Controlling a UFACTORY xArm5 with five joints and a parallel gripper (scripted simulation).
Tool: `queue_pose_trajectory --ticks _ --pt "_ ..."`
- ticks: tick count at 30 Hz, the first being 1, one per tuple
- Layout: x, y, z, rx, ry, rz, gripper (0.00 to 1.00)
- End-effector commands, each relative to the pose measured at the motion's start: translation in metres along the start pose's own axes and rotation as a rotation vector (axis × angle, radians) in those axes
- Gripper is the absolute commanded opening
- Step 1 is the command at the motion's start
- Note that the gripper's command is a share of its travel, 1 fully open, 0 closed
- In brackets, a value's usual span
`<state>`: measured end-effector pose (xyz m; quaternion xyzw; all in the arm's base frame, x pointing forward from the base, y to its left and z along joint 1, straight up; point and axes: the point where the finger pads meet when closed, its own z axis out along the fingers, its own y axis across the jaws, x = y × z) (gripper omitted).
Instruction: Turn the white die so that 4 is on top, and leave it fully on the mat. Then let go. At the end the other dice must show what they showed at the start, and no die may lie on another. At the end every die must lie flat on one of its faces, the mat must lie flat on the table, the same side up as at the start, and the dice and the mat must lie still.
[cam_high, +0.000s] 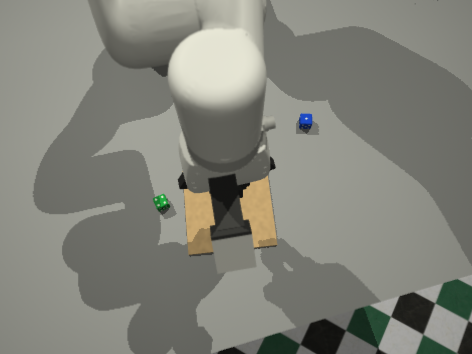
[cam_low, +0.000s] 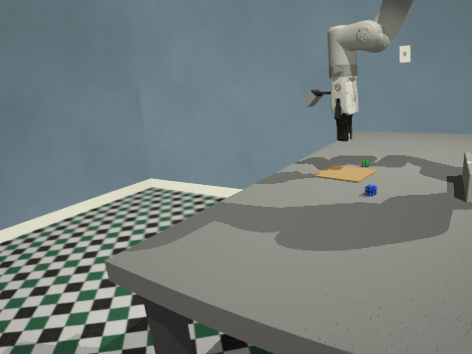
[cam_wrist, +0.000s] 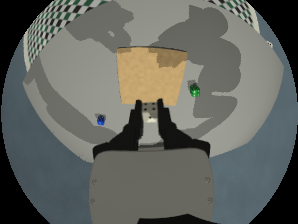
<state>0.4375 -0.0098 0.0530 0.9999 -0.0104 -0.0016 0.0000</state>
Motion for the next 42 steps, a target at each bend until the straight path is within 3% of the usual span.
queue_pose_trajectory --ticks 1,5,8,12,16,19,23,27,30,31,34,36,42 --pt "0.009 0.003 0.001 0.000 -0.001 0.008 0.15" --pt "0.009 0.003 0.001 0.000 0.015 0.008 0.15" --pt "0.009 0.003 0.002 0.000 0.062 0.008 0.15" --pt "0.007 0.003 0.002 -0.001 0.176 0.008 0.15" --pt "0.006 0.002 0.002 -0.001 0.327 0.008 0.15" --pt "0.006 0.002 0.002 -0.001 0.335 0.008 0.15" --pt "0.004 0.002 0.002 -0.001 0.500 0.009 0.15" --pt "0.002 0.002 0.002 -0.001 0.592 0.009 0.15" --pt "0.001 0.002 0.002 -0.001 0.700 0.009 0.15" --pt "0.001 0.002 0.002 -0.001 0.706 0.009 0.15" --pt "-0.001 0.002 0.002 -0.001 0.801 0.009 0.15" --pt "-0.001 0.002 0.002 -0.001 0.801 0.009 0.15" --pt "-0.002 0.002 0.002 -0.001 0.925 0.009 0.15"
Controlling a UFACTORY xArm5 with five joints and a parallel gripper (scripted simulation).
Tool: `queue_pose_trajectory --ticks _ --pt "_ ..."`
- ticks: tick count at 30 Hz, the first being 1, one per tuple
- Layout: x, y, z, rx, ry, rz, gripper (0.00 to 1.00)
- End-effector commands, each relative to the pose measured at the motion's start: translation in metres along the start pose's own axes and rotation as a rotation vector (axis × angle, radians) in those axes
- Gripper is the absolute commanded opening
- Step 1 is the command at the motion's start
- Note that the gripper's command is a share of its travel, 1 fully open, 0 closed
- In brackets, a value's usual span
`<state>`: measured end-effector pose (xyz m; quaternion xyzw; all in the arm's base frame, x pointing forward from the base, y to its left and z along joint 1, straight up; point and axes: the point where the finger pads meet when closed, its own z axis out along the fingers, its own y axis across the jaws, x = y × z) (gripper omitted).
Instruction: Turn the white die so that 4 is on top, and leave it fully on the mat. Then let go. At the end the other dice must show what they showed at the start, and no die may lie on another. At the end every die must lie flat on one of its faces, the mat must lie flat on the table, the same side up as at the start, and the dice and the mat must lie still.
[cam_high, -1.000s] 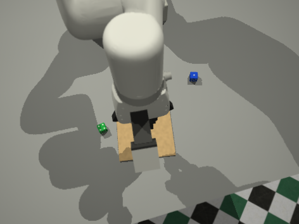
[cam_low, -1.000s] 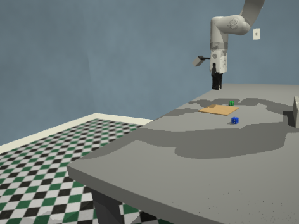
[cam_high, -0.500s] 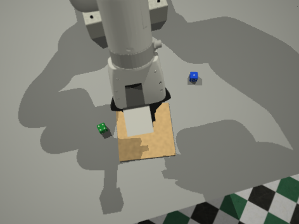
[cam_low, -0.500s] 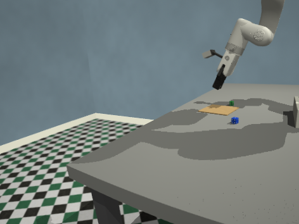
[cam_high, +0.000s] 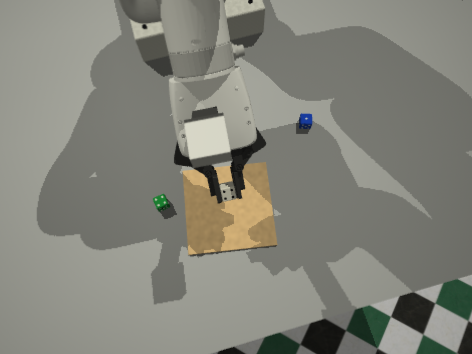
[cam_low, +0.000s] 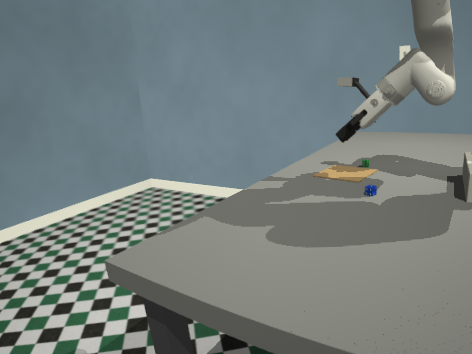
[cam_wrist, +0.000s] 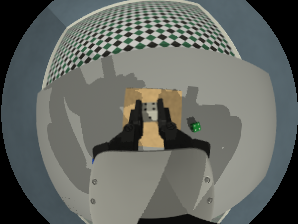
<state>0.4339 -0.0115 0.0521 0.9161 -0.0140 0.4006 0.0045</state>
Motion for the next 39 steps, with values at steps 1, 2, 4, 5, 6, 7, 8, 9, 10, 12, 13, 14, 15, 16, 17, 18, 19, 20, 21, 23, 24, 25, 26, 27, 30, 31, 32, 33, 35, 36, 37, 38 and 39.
queue_pose_trajectory --ticks 1,2,4,5,6,7,8,9,10,12,13,14,15,16,17,18,19,20,21,23,24,25,26,27,30,31,32,33,35,36,37,38,39 --pt "0.000 0.000 0.002 0.000 0.108 0.000 0.15" --pt "0.000 0.000 0.001 0.001 0.117 0.000 0.15" --pt "0.000 0.000 0.001 0.001 0.126 0.000 0.15" --pt "0.000 0.000 0.001 0.001 0.128 0.000 0.15" --pt "0.000 0.000 0.001 0.001 0.129 0.000 0.15" --pt "0.000 0.000 0.001 0.001 0.129 0.000 0.15" --pt "0.000 0.000 0.001 0.001 0.129 0.000 0.15" --pt "0.000 0.000 0.001 0.001 0.129 0.000 0.15" --pt "0.000 0.000 0.001 0.001 0.129 0.000 0.15" --pt "0.000 0.000 0.001 0.001 0.129 0.000 0.15" --pt "-0.001 0.000 0.001 0.001 0.129 0.000 0.15" --pt "-0.001 0.000 0.002 0.001 0.129 0.000 0.15" --pt "-0.002 0.000 0.003 0.001 0.129 0.000 0.15" --pt "-0.003 0.000 0.003 0.001 0.129 0.000 0.15" --pt "-0.004 0.000 0.004 0.001 0.129 0.000 0.15" --pt "-0.005 0.000 0.006 0.001 0.130 0.000 0.15" --pt "-0.007 0.000 0.007 0.001 0.130 0.000 0.15" --pt "-0.009 0.000 0.009 0.001 0.130 0.000 0.15" --pt "-0.011 0.000 0.011 0.001 0.130 0.000 0.15" --pt "-0.016 0.000 0.015 0.001 0.130 0.000 0.15" --pt "-0.018 0.000 0.017 0.001 0.130 0.000 0.15" --pt "-0.021 0.000 0.020 0.001 0.130 0.000 0.15" --pt "-0.024 0.000 0.022 0.001 0.130 0.000 0.15" --pt "-0.024 0.000 0.022 0.001 0.130 0.000 0.15" --pt "-0.029 0.000 0.028 0.001 0.130 0.000 0.15" --pt "-0.032 0.000 0.030 0.001 0.130 0.000 0.15" --pt "-0.035 0.000 0.033 0.001 0.130 0.000 0.15" --pt "-0.038 0.000 0.036 0.001 0.130 0.000 0.15" --pt "-0.043 0.000 0.040 0.001 0.130 0.000 0.15" --pt "-0.045 0.000 0.042 0.001 0.130 0.000 0.15" --pt "-0.048 0.000 0.044 0.001 0.130 0.000 0.15" --pt "-0.049 0.000 0.046 0.001 0.130 0.000 0.15" --pt "-0.051 0.000 0.048 0.001 0.130 0.000 0.15"
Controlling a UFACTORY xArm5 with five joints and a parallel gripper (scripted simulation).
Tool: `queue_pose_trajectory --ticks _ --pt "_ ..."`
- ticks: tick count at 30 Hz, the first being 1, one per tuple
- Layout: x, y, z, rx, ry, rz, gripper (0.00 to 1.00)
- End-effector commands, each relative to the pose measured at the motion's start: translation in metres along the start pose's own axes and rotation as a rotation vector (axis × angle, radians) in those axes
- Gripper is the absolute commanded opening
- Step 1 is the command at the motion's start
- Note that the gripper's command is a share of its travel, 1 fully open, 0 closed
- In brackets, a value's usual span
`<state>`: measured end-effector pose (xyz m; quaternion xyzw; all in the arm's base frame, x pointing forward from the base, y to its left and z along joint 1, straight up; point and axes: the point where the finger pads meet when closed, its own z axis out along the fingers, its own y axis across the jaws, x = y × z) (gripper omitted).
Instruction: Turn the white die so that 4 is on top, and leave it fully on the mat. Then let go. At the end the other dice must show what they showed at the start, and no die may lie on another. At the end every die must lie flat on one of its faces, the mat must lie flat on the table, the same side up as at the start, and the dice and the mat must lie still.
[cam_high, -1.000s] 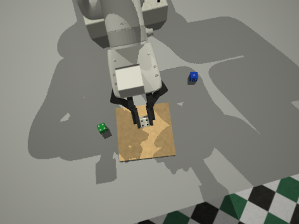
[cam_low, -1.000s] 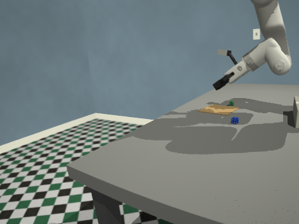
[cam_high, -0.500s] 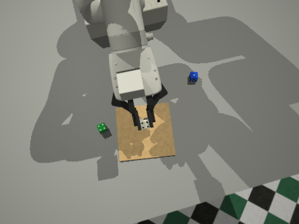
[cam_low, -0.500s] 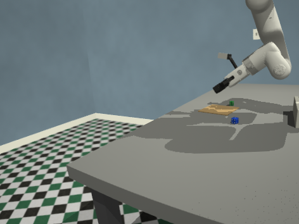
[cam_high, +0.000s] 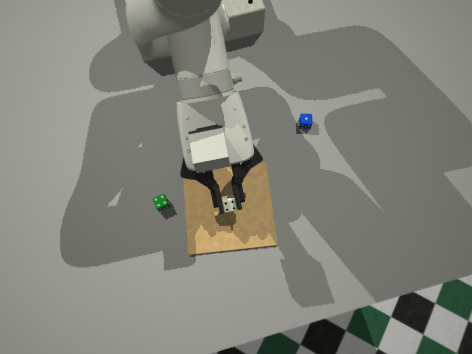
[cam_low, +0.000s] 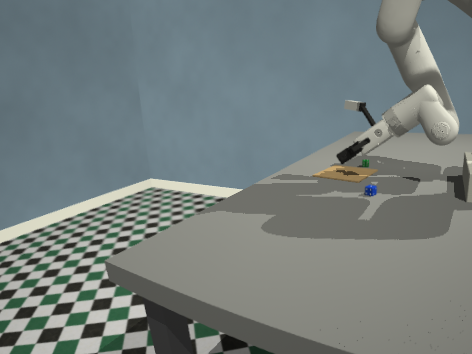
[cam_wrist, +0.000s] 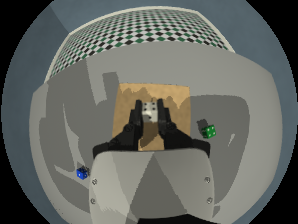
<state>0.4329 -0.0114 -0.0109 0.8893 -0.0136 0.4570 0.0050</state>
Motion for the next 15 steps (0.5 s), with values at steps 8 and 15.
queue_pose_trajectory --ticks 8,15 --pt "-0.0098 0.0001 0.0086 0.000 0.005 0.000 0.15" --pt "-0.0099 0.0001 0.0086 0.000 0.005 0.000 0.15"
